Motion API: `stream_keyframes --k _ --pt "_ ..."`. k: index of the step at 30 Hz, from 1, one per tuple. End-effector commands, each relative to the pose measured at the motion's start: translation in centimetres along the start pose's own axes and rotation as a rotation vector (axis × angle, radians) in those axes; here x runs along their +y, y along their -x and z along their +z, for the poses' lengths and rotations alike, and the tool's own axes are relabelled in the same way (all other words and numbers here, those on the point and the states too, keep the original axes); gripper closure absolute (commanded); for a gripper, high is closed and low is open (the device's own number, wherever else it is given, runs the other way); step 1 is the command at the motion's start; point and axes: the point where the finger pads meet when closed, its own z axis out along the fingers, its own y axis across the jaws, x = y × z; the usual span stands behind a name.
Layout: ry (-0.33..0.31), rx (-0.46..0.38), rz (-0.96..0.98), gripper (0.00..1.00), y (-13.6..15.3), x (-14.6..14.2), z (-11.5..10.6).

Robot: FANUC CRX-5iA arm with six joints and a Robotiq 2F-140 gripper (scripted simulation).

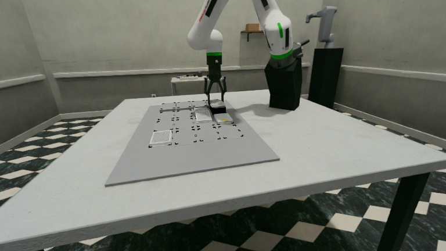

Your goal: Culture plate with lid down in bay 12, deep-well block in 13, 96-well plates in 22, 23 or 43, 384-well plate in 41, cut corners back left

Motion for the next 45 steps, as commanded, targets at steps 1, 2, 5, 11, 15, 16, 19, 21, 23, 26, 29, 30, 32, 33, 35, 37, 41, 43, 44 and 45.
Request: stream_keyframes --k 1,2,5,11,15,16,19,21,23,26,29,30,32,33,35,37,41,43,44,45 --pt "-0.001 0.001 0.000 0.90 0.0 0.0 -0.2" --pt "-0.001 0.001 0.000 0.90 0.0 0.0 -0.2" --pt "-0.001 0.001 0.000 0.90 0.0 0.0 -0.2" --pt "-0.001 0.001 0.000 0.90 0.0 0.0 -0.4" --pt "-0.001 0.001 0.000 0.90 0.0 0.0 -0.5" --pt "-0.001 0.001 0.000 0.90 0.0 0.0 -0.5" --pt "-0.001 0.001 0.000 0.90 0.0 0.0 -0.8" --pt "-0.001 0.001 0.000 0.90 0.0 0.0 -0.9" --pt "-0.001 0.001 0.000 0.90 0.0 0.0 -1.0" --pt "-0.001 0.001 0.000 0.90 0.0 0.0 -1.4" --pt "-0.001 0.001 0.000 0.90 0.0 0.0 -1.8" --pt "-0.001 0.001 0.000 0.90 0.0 0.0 -2.0" --pt "-0.001 0.001 0.000 0.90 0.0 0.0 -2.2" --pt "-0.001 0.001 0.000 0.90 0.0 0.0 -2.2" --pt "-0.001 0.001 0.000 0.90 0.0 0.0 -2.2" --pt "-0.001 0.001 0.000 0.90 0.0 0.0 -2.2" --pt "-0.001 0.001 0.066 0.90 -0.1 -0.6 -2.2" --pt "-0.001 0.001 0.105 0.90 -0.1 -1.1 -2.1" --pt "-0.001 0.001 0.105 0.90 -0.2 -1.4 -2.1" --pt "-0.001 0.001 0.105 0.90 -0.2 -1.6 -2.1"
